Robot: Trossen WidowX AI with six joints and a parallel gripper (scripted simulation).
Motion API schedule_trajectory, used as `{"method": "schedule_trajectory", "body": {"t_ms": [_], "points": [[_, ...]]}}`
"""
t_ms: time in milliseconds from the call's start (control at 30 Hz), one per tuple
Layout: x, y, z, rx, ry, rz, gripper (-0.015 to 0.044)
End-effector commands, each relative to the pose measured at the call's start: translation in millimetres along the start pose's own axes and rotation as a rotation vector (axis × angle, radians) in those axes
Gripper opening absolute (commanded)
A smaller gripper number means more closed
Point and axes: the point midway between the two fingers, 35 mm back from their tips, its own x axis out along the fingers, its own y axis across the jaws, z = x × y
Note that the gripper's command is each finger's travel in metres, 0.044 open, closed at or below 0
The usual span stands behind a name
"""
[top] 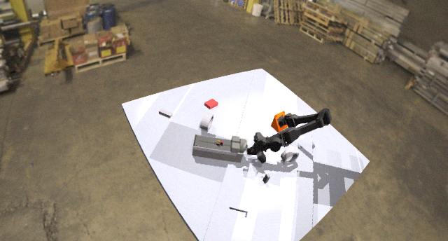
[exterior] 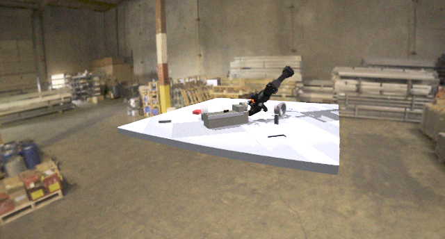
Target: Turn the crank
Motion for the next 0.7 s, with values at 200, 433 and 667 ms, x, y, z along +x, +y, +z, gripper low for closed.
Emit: {"method": "schedule_trajectory", "body": {"t_ms": [200,433,667], "points": [[-2.7,-13.5,2.4,0.007,-0.001,-0.018,0.0],[-5.8,-18.4,5.4,0.007,-0.001,-0.019,0.0],[-10.8,-23.4,10.3,0.007,-0.001,-0.019,0.0]]}}
